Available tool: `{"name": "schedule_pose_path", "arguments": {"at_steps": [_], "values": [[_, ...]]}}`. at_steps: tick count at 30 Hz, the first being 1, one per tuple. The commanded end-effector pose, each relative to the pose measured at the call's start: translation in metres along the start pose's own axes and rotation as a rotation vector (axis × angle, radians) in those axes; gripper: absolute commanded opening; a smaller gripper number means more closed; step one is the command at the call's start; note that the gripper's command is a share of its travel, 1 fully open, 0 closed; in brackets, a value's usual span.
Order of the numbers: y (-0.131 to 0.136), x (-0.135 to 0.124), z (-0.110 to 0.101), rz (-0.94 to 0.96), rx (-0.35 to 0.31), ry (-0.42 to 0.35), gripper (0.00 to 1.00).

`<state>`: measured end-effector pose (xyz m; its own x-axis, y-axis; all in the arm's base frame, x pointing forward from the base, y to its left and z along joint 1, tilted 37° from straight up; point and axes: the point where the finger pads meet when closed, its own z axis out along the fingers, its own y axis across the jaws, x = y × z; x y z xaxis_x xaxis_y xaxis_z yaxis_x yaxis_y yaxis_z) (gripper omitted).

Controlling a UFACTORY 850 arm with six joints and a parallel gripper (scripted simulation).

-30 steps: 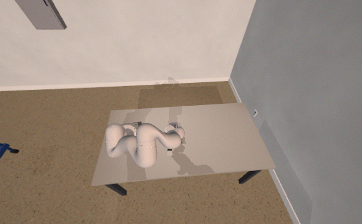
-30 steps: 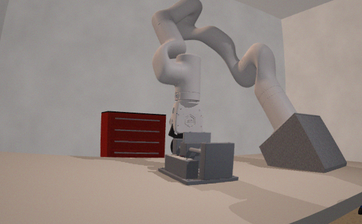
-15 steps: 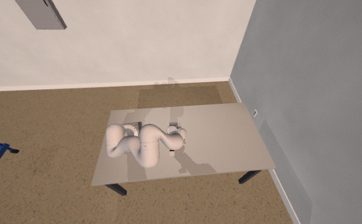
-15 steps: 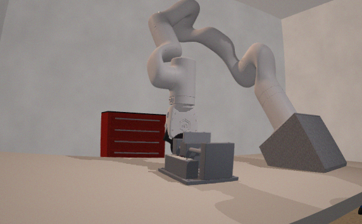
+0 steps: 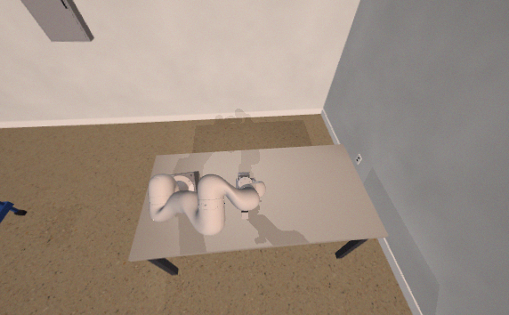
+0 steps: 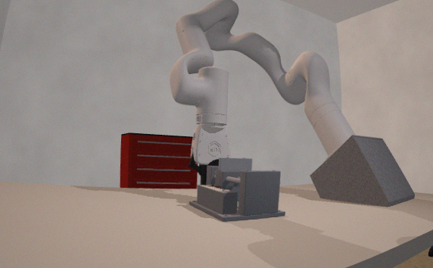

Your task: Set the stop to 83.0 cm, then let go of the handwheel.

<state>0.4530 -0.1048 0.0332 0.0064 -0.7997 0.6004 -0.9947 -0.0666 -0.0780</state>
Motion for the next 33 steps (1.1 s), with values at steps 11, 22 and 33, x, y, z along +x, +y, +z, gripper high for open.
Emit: {"name": "schedule_pose_path", "arguments": {"at_steps": [11,22,33], "values": [[-0.012,0.0,-0.009,0.0,0.0,0.0,0.06],[-0.016,0.0,-0.016,0.0,0.0,0.0,0.06],[-0.019,0.0,-0.027,0.0,0.0,0.0,0.06]]}}
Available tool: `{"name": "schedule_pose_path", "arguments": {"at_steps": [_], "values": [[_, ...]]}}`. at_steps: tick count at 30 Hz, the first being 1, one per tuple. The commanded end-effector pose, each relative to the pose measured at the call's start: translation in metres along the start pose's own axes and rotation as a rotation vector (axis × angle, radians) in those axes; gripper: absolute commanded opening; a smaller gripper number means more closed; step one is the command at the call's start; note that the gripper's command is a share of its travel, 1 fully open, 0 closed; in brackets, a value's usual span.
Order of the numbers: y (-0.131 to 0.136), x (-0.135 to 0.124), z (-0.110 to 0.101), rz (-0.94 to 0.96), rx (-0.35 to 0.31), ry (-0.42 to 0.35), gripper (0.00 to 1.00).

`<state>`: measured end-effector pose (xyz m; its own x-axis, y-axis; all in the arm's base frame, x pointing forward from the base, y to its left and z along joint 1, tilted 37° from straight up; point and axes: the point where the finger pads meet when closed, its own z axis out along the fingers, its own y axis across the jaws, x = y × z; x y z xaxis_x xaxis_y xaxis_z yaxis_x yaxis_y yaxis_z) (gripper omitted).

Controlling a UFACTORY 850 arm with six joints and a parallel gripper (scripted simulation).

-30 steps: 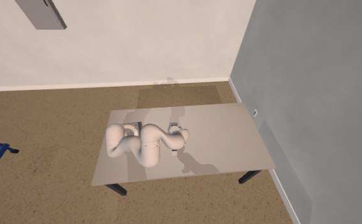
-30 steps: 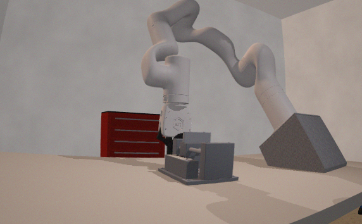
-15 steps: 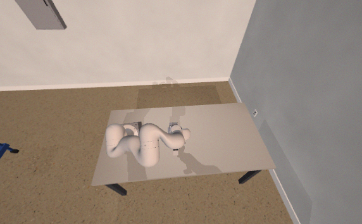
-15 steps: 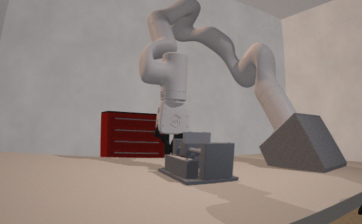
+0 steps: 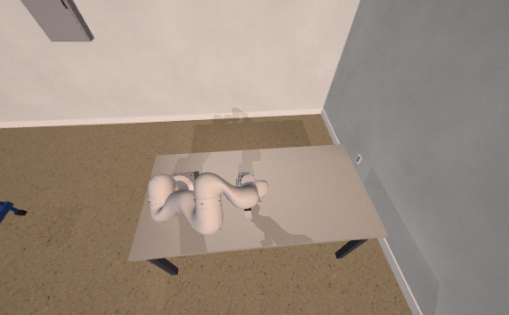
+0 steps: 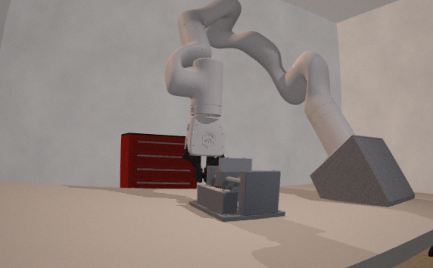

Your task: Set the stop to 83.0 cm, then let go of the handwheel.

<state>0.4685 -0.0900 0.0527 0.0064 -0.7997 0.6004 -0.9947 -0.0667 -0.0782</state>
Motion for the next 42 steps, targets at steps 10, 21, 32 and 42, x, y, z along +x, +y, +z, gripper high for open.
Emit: {"name": "schedule_pose_path", "arguments": {"at_steps": [10,21,32,42], "values": [[0.001,0.0,-0.014,0.0,0.0,0.0,0.06],[0.006,0.0,-0.024,0.0,0.0,0.0,0.06],[0.016,0.0,-0.031,0.0,0.0,0.0,0.06],[0.024,0.0,-0.034,0.0,0.0,0.0,0.06]]}}
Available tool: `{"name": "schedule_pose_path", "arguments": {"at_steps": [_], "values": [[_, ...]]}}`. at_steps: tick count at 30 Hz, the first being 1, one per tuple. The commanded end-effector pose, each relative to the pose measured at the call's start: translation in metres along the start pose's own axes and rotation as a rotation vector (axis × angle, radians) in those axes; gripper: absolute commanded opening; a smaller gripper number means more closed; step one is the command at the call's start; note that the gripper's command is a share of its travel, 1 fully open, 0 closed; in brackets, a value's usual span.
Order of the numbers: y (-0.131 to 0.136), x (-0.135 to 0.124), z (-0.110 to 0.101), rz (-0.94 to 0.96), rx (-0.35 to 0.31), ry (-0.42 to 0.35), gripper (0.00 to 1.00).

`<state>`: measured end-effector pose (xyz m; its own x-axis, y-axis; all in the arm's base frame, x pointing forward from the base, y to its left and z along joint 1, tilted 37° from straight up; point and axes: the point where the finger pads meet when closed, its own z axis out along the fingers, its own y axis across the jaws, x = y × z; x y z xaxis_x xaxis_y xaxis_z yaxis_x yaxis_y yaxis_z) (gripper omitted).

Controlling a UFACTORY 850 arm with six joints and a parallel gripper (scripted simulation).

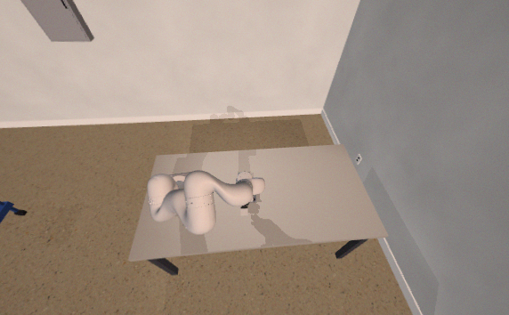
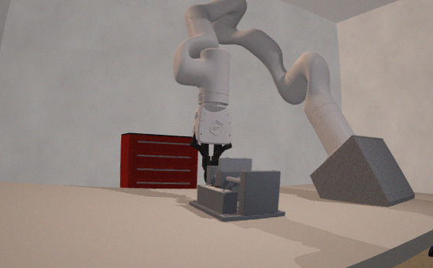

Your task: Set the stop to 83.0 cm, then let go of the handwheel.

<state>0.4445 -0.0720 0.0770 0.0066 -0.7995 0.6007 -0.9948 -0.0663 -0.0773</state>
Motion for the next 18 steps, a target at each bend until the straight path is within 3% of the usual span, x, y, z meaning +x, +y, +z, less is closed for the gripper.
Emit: {"name": "schedule_pose_path", "arguments": {"at_steps": [1,18], "values": [[0.004,0.0,-0.001,0.0,0.001,0.0,0.06],[0.015,0.0,-0.001,0.0,0.001,0.0,0.06]]}}
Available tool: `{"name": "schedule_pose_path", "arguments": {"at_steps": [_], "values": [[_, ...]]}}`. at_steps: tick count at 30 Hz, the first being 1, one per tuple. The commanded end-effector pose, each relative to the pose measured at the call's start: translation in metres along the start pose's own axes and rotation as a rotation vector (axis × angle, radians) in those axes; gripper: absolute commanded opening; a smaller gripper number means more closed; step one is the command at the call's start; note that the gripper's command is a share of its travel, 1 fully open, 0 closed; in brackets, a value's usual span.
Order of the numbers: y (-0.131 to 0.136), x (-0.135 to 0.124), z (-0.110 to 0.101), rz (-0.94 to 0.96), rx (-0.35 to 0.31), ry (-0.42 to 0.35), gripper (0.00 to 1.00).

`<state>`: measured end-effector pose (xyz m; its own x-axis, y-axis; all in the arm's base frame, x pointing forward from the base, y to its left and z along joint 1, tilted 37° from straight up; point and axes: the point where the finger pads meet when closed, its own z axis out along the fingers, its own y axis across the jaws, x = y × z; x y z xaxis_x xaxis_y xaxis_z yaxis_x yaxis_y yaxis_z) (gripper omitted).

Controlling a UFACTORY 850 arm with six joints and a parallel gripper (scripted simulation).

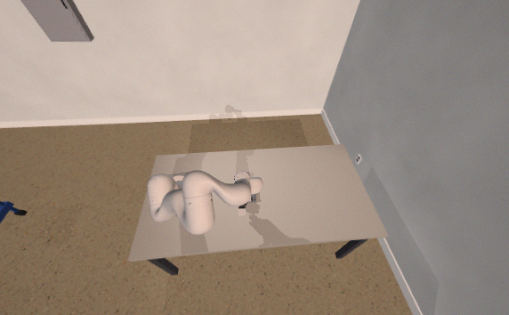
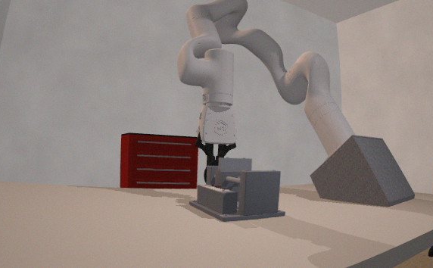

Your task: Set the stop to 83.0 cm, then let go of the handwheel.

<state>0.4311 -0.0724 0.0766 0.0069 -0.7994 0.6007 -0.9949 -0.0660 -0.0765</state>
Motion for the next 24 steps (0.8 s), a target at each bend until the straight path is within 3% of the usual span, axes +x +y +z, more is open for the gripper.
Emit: {"name": "schedule_pose_path", "arguments": {"at_steps": [1,24], "values": [[0.0022,-0.0001,0.0001,0.0,0.002,0.0,0.06],[0.0112,-0.0001,0.0041,0.0,0.002,0.0,0.06]]}}
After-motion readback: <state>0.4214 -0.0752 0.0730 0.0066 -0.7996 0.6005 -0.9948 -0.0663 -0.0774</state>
